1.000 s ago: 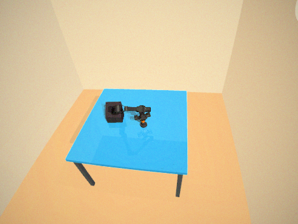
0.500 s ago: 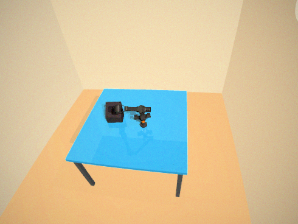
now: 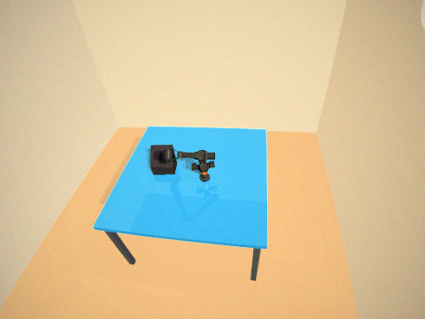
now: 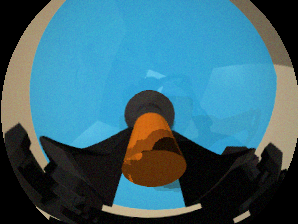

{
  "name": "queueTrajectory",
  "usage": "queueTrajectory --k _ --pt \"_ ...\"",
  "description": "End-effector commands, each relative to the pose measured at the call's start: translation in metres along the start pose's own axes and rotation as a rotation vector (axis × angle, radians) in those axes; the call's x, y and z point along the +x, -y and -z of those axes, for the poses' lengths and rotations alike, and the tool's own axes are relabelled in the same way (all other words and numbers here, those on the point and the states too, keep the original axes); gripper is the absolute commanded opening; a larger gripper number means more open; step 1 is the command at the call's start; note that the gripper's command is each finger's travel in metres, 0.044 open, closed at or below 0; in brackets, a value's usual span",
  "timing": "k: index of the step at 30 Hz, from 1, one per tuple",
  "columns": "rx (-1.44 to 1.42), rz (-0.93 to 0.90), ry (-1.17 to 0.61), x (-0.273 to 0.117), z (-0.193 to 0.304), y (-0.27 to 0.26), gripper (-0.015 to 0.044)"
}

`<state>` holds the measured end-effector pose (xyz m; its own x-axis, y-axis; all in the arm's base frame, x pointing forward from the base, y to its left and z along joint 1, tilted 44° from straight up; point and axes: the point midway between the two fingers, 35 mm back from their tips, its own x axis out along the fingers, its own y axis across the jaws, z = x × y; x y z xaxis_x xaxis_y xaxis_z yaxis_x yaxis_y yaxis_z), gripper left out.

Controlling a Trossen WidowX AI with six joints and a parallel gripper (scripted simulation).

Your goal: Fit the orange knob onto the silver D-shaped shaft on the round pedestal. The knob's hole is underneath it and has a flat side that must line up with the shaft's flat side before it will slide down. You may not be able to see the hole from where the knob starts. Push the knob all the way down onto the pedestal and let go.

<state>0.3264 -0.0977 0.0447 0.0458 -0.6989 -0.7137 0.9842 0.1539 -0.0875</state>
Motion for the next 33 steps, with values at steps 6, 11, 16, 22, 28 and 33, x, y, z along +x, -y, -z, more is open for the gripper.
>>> queueTrajectory --k 6,11,16,22,28,33 --pt "0.085 -0.001 -0.001 -0.0046 0.0006 0.0012 0.0000" --pt "0.208 -0.001 -0.001 -0.0041 -0.0006 0.0002 0.0000" --pt "0.208 -0.001 -0.001 -0.0030 -0.0022 -0.0016 0.0000" --pt "0.208 -0.001 -0.001 -0.0034 -0.0013 -0.0029 0.0000" --pt "0.208 -0.001 -0.001 -0.0036 0.0001 -0.0022 0.0000" --pt "0.208 -0.001 -0.001 -0.0027 0.0002 -0.0010 0.0000"
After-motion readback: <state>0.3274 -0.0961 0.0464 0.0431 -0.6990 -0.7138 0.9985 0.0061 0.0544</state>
